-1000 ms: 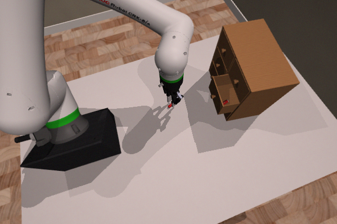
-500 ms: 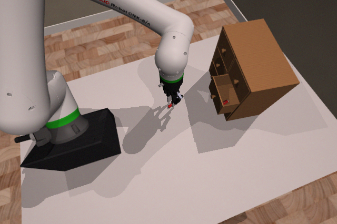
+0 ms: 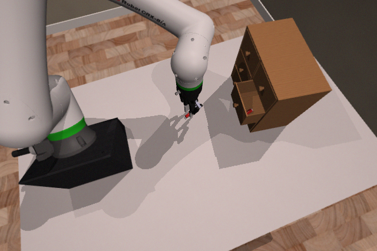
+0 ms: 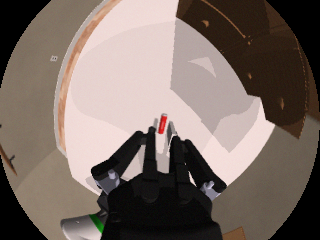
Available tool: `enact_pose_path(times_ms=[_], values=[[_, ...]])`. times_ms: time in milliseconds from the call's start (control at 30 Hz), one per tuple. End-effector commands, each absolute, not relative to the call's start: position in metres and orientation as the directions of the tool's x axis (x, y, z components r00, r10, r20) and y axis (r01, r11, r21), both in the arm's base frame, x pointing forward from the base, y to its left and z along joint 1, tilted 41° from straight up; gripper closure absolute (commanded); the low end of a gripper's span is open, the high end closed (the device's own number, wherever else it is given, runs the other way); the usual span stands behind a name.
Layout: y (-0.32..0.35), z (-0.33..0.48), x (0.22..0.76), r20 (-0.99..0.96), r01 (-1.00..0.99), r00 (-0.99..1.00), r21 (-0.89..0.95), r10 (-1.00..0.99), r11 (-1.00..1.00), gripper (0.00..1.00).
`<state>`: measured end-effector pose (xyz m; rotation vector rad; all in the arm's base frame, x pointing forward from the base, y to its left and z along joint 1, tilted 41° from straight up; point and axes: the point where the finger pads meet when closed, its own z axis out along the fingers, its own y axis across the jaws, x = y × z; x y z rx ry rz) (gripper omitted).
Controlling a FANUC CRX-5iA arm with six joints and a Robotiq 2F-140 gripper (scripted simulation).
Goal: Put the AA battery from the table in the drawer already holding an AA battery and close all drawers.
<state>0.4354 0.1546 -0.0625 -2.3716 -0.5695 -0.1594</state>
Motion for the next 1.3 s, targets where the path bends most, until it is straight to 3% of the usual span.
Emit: enact_pose_path(times_ms=[0,1000,1033,1267], values=[[0.1593,-0.0681,0.4354,0.262,0.441,0.897,-0.596,0.357,-0.671,0.83],[0.1646,-0.0744,0.4351,0.262,0.441,0.897,-0.596,0.357,-0.671,0.83],[0.1646,-0.0744,0.4351,0.262,0.441,0.897,-0.596,0.357,-0.671,0.94],[0.1646,-0.0744,0.4351,0.262,0.441,0.897,-0.596,0.357,-0.671,0.94]])
